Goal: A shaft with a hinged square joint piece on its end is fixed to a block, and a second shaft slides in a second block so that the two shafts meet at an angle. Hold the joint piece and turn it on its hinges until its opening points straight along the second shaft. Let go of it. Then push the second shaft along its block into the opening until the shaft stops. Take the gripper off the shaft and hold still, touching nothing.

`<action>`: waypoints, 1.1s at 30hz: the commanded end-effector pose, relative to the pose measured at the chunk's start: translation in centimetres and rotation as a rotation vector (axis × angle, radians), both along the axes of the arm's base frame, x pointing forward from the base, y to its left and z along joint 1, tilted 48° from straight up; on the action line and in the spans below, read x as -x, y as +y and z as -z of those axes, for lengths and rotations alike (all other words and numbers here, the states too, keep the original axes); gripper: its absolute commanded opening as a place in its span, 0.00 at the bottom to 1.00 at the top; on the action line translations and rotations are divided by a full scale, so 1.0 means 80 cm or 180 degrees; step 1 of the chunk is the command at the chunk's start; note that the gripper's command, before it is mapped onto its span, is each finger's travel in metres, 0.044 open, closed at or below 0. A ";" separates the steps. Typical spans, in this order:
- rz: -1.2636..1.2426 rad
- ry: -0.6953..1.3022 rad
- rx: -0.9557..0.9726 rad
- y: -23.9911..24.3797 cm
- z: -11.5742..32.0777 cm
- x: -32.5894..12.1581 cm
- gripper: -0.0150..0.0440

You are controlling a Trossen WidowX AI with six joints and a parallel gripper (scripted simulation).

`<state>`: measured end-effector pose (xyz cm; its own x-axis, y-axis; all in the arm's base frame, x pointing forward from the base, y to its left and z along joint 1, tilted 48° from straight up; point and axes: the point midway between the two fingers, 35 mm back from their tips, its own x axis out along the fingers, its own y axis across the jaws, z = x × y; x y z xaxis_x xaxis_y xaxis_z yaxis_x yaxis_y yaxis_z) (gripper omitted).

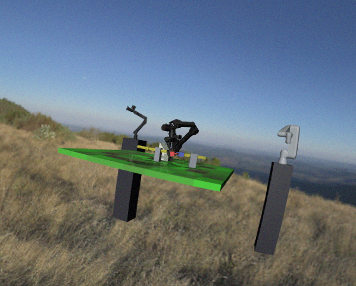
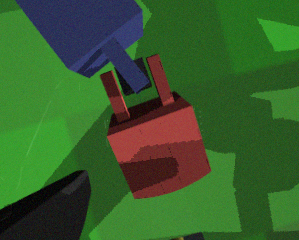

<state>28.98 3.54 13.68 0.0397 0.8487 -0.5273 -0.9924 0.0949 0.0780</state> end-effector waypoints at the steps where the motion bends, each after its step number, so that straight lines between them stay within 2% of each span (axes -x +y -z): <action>1: 0.0369 0.0256 0.0097 -0.023 -0.022 -0.001 1.00; 12: 0.1368 0.0859 0.0236 -0.077 -0.080 0.011 1.00; 19: 0.1431 0.0896 0.0241 -0.080 -0.083 0.013 1.00; 33: 0.1699 0.2170 0.0344 -0.103 -0.006 -0.001 1.00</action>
